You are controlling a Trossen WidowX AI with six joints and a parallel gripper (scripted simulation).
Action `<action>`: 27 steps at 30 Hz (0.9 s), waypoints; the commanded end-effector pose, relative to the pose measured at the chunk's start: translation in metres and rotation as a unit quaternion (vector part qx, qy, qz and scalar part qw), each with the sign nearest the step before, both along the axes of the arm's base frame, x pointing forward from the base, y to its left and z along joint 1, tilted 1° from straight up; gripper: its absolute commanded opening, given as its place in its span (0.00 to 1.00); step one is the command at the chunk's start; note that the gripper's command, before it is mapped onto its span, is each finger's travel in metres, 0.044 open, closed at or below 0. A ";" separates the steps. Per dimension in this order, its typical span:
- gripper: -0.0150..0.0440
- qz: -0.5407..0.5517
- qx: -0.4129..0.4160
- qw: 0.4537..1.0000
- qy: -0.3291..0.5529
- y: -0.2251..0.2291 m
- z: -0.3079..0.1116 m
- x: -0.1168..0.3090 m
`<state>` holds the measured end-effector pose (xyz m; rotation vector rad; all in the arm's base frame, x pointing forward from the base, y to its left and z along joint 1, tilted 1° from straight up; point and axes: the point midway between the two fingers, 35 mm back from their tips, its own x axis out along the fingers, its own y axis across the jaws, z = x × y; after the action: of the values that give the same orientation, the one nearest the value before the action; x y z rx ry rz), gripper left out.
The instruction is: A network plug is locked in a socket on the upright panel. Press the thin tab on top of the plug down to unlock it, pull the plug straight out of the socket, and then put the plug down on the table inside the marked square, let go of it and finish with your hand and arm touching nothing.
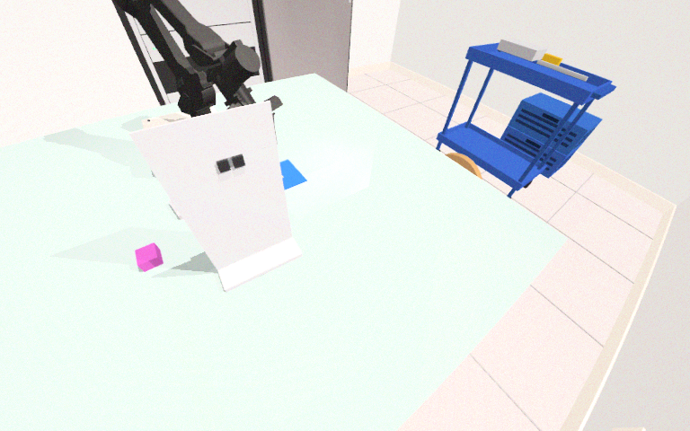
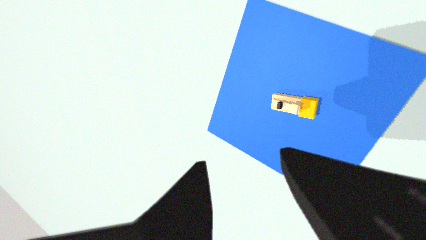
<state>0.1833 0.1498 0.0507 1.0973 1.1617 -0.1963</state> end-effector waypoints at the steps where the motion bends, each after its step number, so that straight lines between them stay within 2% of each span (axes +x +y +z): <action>1: 0.52 0.004 0.002 1.000 -0.001 0.000 0.007 -0.001; 17: 0.52 0.000 0.000 1.000 0.000 -0.004 0.020 -0.004; 27: 0.52 0.001 0.000 1.000 0.000 -0.002 0.052 0.000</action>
<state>0.1821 0.1472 0.0905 1.0983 1.1608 -0.2001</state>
